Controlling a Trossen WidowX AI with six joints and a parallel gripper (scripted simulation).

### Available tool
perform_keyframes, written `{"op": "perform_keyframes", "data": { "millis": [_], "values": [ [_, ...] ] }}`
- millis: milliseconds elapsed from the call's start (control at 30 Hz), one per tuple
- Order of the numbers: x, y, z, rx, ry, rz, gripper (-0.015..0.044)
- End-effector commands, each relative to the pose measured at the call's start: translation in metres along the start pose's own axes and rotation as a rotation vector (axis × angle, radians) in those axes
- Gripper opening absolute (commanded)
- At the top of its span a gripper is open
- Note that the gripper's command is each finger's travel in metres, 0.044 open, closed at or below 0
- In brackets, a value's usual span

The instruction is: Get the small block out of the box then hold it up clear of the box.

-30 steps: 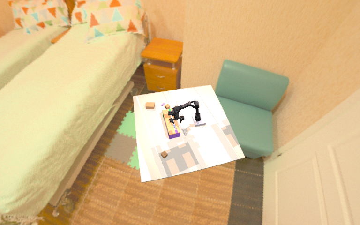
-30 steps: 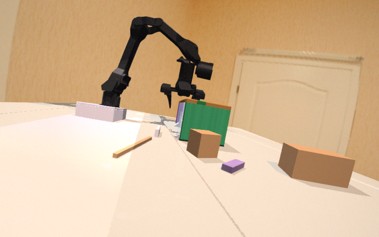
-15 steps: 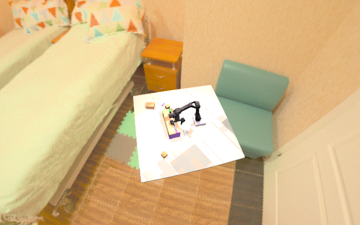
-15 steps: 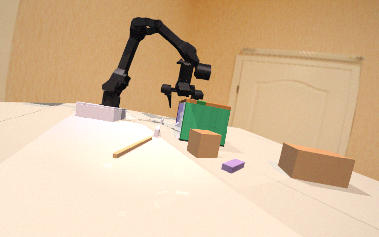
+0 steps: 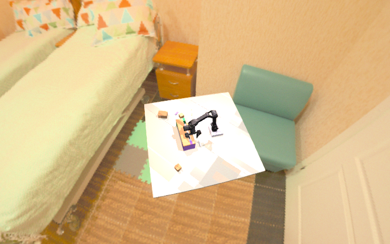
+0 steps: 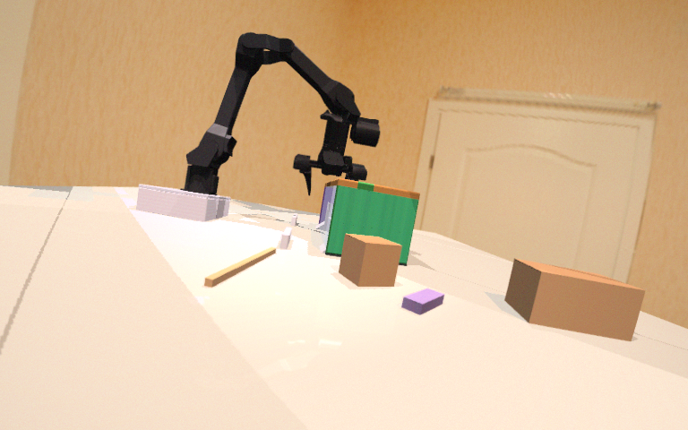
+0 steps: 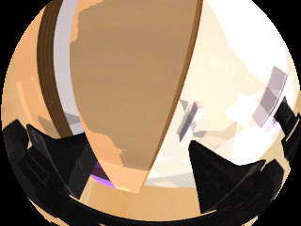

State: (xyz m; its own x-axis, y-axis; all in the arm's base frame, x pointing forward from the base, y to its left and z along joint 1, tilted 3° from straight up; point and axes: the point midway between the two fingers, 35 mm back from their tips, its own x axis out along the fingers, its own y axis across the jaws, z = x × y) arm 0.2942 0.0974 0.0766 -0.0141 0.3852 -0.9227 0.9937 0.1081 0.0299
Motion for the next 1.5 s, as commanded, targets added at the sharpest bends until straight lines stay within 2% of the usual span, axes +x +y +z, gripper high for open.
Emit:
{"op": "perform_keyframes", "data": {
  "millis": [0,233,433,667,733,833,1033,1467],
  "values": [
    [0.005,-0.001,-0.01,0.002,0.002,-0.003,0.04],
    [0.001,0.0,-0.017,0.001,0.002,-0.003,0.04],
    [-0.053,0.0,-0.033,-0.004,0.002,-0.005,0.04],
    [-0.051,0.001,-0.032,0.001,0.002,-0.001,0.04],
    [-0.05,-0.002,-0.037,-0.037,-0.029,0.001,0.0348],
    [-0.048,-0.007,-0.045,-0.265,-0.077,0.006,0.0285],
    [-0.047,-0.011,-0.049,-0.765,-0.13,-0.001,0.0285],
    [-0.046,-0.024,-0.061,-2.142,-0.292,-0.146,0.0285]
  ]
}}
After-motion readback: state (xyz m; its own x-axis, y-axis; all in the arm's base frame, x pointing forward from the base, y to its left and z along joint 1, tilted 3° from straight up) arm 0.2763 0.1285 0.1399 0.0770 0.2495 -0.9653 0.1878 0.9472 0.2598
